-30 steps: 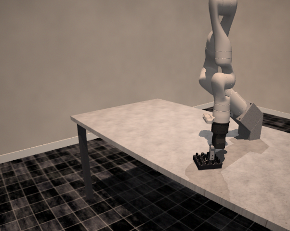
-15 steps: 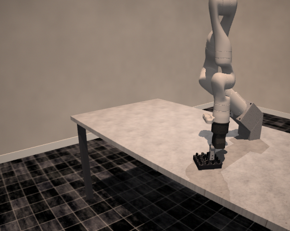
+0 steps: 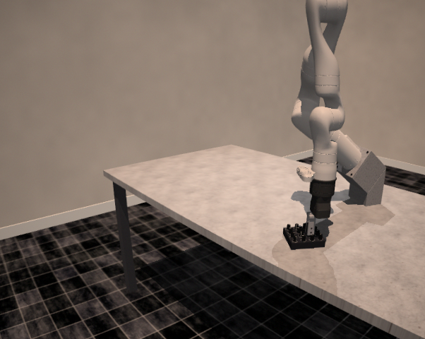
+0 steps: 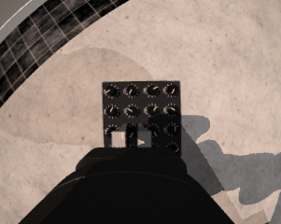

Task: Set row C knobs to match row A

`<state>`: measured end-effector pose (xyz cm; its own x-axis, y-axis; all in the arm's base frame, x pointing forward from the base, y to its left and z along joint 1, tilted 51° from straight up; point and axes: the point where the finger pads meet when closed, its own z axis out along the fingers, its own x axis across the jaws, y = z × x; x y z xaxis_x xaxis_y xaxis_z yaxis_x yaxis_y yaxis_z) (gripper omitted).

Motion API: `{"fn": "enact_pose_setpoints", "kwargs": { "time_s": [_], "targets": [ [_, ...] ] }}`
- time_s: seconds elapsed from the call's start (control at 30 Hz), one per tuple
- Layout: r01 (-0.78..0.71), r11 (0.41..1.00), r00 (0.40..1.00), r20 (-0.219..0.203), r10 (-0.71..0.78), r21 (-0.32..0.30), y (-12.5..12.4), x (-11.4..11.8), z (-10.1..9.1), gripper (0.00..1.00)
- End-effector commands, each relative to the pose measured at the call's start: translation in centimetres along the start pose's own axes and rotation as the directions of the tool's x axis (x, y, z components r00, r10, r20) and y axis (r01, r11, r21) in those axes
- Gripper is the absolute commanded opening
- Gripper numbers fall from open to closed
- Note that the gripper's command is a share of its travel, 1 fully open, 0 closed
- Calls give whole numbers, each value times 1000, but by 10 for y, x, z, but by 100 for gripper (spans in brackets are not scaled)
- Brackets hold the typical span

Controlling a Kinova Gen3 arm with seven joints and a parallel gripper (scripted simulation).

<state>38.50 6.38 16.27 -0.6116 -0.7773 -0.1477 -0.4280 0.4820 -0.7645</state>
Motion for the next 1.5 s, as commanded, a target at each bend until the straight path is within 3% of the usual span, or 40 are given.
{"fn": "enact_pose_setpoints", "kwargs": {
  "time_s": [0.0, 0.77, 1.23, 1.3, 1.47],
  "targets": [
    [48, 999, 999, 2, -48, -4, 2, 0, 1, 30],
    [326, 945, 945, 2, -326, -1, 1, 0, 0, 30],
    [633, 774, 774, 2, -633, -1, 1, 1, 0, 30],
    [633, 774, 774, 2, -633, -1, 1, 1, 0, 30],
    [730, 683, 683, 2, -730, -1, 1, 1, 0, 30]
  ]
}}
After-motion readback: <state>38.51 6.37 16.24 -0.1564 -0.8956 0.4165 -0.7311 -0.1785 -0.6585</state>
